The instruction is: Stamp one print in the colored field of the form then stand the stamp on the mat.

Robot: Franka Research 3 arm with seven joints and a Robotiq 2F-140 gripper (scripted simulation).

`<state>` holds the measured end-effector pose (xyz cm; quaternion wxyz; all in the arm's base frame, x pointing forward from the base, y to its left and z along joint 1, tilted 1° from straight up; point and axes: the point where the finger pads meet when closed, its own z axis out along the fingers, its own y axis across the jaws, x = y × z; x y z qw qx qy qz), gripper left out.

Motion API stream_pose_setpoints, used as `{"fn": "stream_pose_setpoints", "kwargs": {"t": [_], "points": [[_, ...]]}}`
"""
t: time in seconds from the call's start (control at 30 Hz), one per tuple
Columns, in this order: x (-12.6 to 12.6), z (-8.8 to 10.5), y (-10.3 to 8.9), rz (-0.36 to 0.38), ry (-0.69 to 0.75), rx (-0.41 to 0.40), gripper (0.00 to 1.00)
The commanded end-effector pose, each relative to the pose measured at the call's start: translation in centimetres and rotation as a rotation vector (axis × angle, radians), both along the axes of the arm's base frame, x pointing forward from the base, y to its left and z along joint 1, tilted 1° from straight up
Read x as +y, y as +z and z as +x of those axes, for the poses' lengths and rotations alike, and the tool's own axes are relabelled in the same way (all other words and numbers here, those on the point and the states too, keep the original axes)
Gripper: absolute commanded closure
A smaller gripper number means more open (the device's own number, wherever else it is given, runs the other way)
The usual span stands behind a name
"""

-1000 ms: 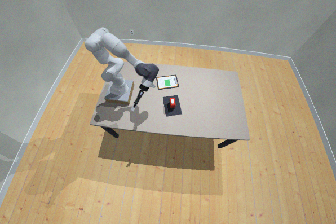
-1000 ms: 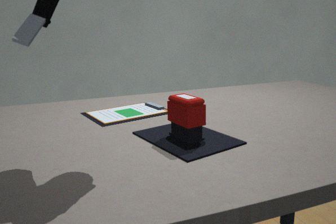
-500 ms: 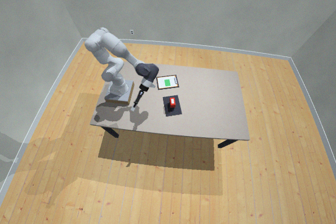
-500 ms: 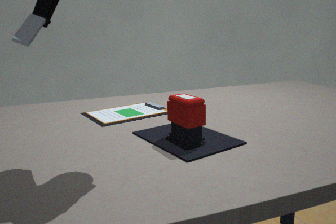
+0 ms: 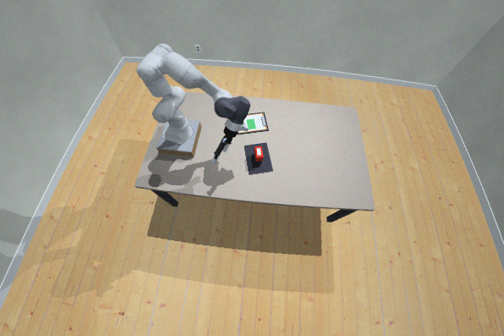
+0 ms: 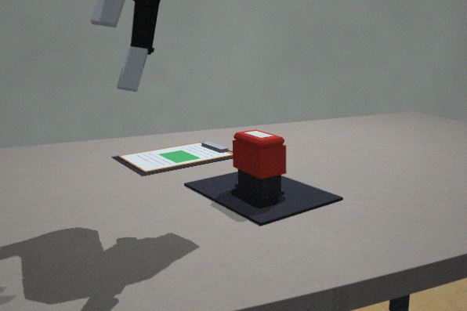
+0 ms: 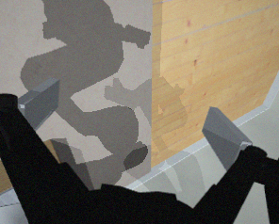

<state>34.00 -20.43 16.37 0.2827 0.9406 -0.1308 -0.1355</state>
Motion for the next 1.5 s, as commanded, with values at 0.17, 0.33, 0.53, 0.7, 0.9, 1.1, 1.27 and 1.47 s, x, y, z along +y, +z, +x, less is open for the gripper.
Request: {"fn": "stream_pose_setpoints", "kwargs": {"t": [0.17,0.33,0.53,0.7,0.9,1.1,1.27,1.47], "points": [[3.0,4.4,-2.3,0.031,-0.219,-0.191,0.0],[5.4,7.9,-3.8,0.086,-0.354,-0.287,0.0],[7.6,11.3,-5.0,0.138,-0.495,-0.373,0.0],[9.6,14.5,-6.1,0.185,-0.632,-0.445,0.0],[11.1,17.3,-6.9,0.224,-0.755,-0.501,0.0],[12.2,19.5,-7.5,0.254,-0.856,-0.542,0.0],[13.4,22.0,-8.1,0.286,-0.973,-0.584,0.0],[13.6,22.4,-8.2,0.291,-0.995,-0.591,0.0]]}}
